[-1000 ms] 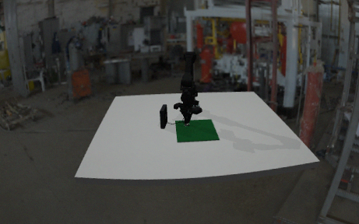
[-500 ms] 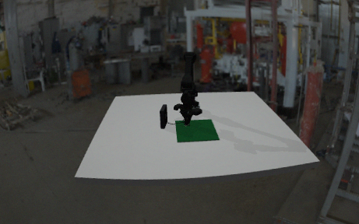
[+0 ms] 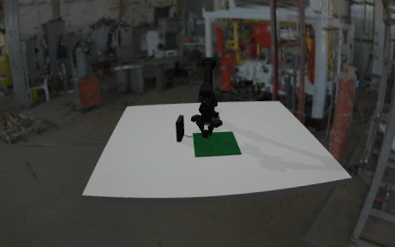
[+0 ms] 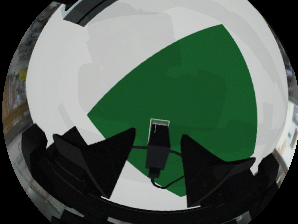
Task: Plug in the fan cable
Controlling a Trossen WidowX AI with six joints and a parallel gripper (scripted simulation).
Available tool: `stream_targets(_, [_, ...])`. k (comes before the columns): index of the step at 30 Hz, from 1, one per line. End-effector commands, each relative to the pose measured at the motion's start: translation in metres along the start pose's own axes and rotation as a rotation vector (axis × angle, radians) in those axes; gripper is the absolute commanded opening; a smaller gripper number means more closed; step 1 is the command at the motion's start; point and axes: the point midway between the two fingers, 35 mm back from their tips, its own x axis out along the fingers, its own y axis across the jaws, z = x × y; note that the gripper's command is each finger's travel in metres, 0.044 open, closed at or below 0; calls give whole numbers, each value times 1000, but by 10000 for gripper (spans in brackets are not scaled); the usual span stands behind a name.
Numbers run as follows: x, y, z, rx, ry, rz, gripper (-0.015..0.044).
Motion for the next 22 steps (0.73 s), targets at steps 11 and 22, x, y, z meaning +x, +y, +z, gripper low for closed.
stream_targets(11, [-56, -3, 9, 4, -1, 6, 260])
stream_targets(22, [-55, -7, 121, 4, -10, 5, 260])
